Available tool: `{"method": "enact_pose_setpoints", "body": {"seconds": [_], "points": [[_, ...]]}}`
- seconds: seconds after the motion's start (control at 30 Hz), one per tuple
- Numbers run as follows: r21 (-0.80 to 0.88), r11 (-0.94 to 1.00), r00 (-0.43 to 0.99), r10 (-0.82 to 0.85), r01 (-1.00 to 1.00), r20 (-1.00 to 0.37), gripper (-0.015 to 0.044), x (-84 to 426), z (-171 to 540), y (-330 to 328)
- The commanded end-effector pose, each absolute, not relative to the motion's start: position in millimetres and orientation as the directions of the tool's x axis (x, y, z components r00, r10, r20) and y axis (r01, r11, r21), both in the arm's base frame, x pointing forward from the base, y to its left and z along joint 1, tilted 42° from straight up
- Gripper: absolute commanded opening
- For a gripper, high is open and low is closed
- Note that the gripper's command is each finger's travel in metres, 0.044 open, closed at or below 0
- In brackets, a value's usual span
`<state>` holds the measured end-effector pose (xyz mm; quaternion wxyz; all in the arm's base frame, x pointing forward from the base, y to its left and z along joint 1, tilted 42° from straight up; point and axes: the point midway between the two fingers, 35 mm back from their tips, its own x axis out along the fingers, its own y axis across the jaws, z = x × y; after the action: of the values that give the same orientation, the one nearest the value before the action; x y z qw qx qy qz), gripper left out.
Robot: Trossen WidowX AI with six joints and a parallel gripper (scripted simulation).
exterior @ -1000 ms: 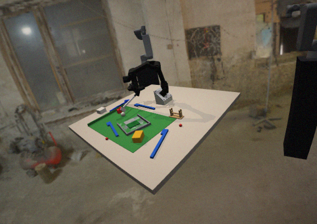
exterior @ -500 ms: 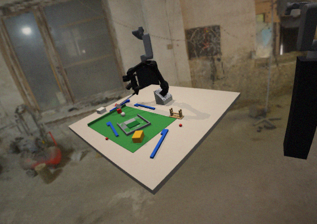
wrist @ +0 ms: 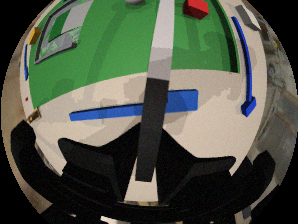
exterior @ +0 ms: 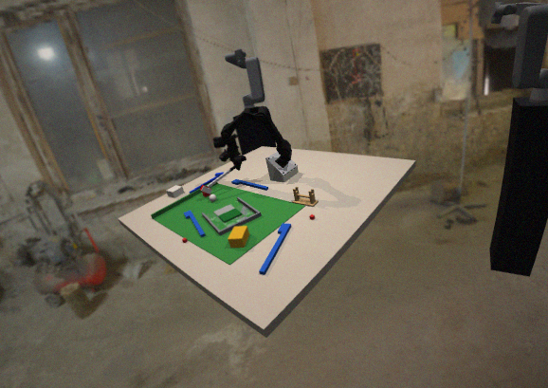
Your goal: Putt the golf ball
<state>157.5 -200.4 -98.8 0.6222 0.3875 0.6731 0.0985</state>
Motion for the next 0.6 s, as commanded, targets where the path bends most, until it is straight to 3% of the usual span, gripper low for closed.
{"method": "enact_pose_setpoints", "body": {"seconds": [0.0,0.57], "points": [[0.617,0.677,0.083,0.645,0.401,-0.76,0.0,159.3,-102.3,-196.9],[0.615,0.681,0.075,0.644,0.398,-0.762,0.0,160.3,-118.0,-183.9]]}}
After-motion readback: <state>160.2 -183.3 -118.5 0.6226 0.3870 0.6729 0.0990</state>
